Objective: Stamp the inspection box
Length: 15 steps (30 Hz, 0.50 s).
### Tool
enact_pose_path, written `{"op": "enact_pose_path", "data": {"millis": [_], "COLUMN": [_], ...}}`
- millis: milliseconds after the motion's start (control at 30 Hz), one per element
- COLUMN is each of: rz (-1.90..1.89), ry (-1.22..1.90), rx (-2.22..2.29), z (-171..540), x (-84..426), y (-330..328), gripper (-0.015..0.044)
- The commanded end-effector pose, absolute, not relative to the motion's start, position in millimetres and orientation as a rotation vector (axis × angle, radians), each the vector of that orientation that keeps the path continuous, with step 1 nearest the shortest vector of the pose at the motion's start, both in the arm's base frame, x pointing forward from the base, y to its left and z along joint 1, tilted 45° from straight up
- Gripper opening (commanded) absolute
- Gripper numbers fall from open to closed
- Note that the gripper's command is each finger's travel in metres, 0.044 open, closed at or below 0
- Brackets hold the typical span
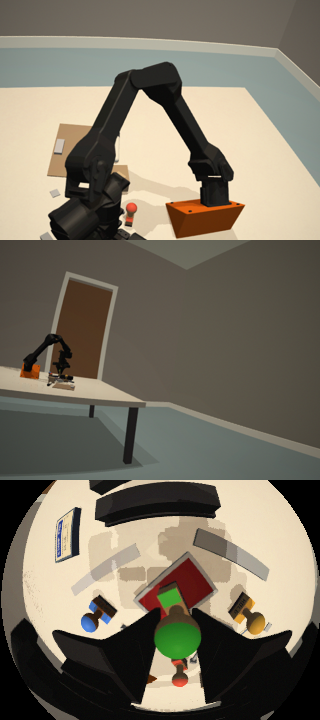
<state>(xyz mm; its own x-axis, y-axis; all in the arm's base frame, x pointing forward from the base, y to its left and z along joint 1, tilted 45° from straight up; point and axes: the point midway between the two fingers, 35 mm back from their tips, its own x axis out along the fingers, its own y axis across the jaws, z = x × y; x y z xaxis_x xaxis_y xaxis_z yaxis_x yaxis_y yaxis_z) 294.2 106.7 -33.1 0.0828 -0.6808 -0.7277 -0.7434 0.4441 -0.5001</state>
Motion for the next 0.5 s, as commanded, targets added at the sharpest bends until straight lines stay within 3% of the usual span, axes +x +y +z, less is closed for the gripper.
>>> {"op": "enact_pose_path", "data": {"millis": [0,467], "rz": [0.074,0.073], "ry": [1.625,1.625], "rx": [-1.273,-1.273], "z": [-34.9,-41.2], "x": [294.5,294.8], "y": [104.4,97.8], "gripper": [0.0,0.0]}}
